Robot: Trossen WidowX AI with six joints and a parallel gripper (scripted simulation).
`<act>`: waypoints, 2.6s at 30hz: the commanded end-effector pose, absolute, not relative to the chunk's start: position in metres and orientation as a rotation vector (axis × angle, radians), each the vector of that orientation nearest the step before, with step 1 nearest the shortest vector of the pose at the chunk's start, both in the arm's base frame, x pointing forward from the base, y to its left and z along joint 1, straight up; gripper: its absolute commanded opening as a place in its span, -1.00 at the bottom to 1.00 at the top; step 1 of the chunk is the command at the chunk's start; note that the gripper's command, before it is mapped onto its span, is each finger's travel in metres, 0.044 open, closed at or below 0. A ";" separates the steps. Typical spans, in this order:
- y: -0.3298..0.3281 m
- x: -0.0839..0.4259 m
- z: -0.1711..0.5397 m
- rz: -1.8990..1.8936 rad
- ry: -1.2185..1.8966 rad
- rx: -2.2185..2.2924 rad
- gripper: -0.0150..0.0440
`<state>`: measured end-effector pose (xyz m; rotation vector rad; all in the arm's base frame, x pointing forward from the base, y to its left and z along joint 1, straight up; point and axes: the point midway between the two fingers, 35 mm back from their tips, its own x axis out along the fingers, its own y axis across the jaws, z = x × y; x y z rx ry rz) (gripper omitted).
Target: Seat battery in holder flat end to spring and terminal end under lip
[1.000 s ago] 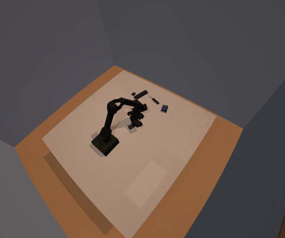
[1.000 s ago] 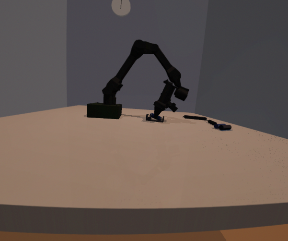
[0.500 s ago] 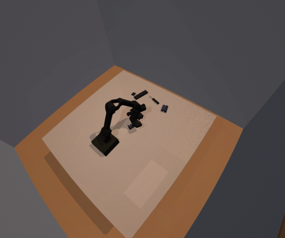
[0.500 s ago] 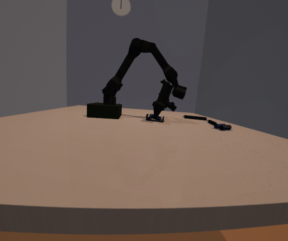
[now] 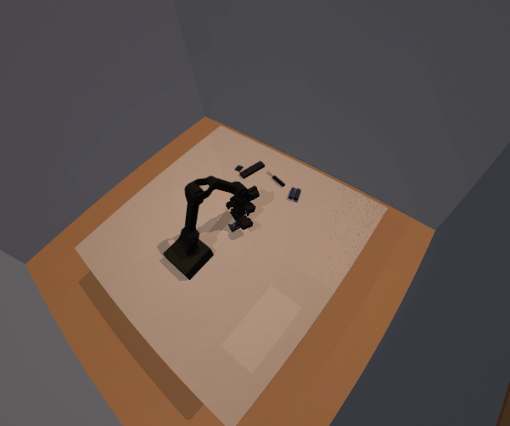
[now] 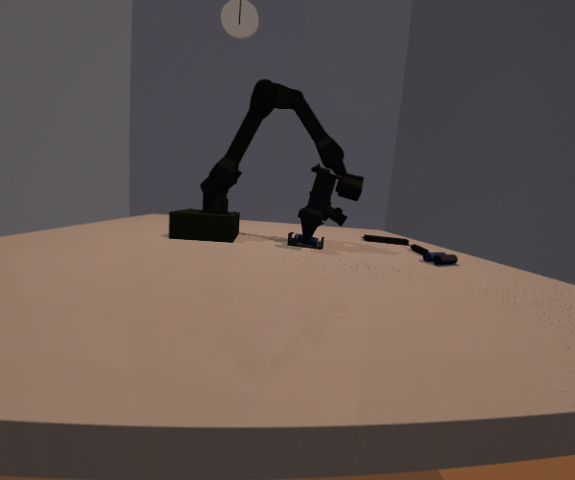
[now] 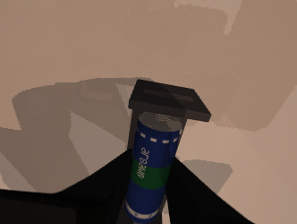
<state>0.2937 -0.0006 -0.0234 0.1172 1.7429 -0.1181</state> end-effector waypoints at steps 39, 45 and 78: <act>0.001 0.280 -0.026 -0.125 1.650 0.122 -0.20; 0.001 0.280 -0.026 -0.125 1.647 0.122 -0.20; 0.001 0.280 0.064 -0.121 1.646 0.119 1.00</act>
